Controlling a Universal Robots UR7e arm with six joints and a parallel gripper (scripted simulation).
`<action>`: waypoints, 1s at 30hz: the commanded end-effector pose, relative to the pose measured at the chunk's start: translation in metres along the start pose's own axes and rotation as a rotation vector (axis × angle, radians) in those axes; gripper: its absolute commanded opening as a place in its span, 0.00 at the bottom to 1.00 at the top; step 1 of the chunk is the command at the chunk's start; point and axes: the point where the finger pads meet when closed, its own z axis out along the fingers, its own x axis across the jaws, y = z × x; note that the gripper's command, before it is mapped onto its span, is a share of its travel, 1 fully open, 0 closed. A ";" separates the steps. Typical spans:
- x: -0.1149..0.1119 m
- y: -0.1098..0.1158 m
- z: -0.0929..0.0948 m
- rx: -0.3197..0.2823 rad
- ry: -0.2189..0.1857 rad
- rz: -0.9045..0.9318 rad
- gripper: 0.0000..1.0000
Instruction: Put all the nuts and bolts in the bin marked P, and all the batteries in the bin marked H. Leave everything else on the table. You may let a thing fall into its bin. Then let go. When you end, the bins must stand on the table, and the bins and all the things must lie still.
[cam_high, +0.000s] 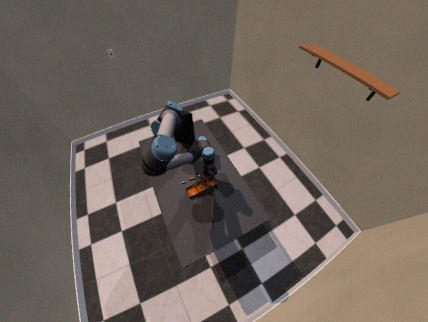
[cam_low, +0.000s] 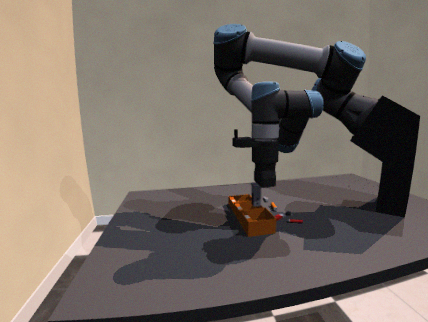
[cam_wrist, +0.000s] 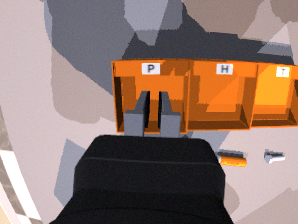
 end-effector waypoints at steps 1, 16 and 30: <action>-0.001 -0.001 0.005 0.001 0.001 0.001 0.31; -0.001 -0.001 0.042 0.001 0.001 0.001 0.31; -0.001 -0.001 0.059 0.001 0.001 0.001 0.31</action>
